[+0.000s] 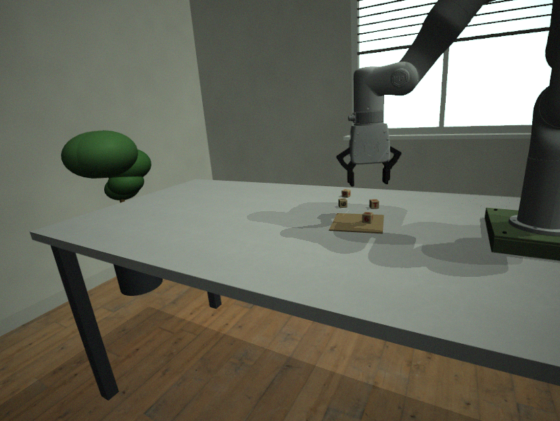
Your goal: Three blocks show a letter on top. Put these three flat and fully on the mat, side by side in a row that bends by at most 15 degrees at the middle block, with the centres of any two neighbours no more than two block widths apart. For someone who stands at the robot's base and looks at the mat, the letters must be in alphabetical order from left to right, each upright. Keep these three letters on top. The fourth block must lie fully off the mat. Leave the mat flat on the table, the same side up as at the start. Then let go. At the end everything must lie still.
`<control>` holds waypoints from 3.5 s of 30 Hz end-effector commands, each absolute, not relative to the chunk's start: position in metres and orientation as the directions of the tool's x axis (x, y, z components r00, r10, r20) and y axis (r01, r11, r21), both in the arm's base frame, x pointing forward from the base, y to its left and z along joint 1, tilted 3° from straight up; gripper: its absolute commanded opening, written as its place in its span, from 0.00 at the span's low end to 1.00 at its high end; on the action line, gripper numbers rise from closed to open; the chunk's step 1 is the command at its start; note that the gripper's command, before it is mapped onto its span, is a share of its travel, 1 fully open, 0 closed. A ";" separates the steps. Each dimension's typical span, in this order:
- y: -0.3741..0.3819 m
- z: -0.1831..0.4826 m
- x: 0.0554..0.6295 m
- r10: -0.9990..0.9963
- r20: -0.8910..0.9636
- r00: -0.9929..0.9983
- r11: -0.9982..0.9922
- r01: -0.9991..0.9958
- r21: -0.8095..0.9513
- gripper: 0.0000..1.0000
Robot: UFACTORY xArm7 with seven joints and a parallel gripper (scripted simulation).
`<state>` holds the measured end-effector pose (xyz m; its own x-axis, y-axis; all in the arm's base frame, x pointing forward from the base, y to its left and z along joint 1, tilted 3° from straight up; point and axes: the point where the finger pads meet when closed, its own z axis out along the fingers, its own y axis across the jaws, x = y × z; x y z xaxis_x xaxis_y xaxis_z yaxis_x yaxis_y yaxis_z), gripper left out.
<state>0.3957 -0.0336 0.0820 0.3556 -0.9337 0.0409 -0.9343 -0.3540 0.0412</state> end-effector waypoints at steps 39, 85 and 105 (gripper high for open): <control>-0.034 0.067 0.396 -0.165 -0.013 0.986 -0.985 -0.164 0.045 1.00; -0.034 0.066 0.396 -0.155 -0.013 0.988 -0.987 -0.154 0.045 0.63; -0.034 0.052 0.396 -0.154 -0.014 0.988 -0.987 -0.154 0.045 0.63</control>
<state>0.3938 -0.0342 0.0525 0.9878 -0.1546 -0.0182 -0.1536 -0.9871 0.0448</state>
